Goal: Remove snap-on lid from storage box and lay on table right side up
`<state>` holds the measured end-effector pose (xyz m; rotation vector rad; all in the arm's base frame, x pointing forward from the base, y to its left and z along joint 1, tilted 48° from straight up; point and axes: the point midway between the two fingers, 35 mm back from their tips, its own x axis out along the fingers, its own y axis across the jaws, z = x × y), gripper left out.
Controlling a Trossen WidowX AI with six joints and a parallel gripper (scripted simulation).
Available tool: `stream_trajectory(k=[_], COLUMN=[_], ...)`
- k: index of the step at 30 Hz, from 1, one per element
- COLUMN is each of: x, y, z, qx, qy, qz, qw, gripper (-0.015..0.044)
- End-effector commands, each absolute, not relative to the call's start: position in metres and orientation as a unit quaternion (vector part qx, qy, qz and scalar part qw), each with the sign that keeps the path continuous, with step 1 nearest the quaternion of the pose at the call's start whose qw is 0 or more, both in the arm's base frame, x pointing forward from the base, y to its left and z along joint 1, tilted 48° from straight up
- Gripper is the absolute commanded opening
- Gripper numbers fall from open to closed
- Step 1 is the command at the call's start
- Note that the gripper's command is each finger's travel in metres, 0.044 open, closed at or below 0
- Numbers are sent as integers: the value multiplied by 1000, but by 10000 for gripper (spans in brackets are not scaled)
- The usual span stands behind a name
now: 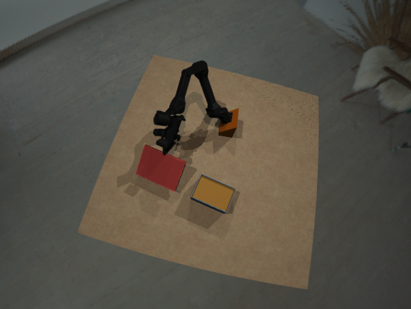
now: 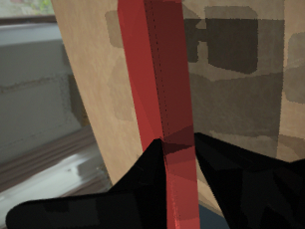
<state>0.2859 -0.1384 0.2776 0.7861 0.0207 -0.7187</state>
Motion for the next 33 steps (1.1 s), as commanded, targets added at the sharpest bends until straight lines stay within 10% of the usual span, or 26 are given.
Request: stream_trajectory(k=[1, 33], x=[288, 289], y=[-139, -158], z=[277, 260], qx=[374, 374], qy=[10, 10], qz=[-336, -336], qw=[864, 864], gripper=[0, 0])
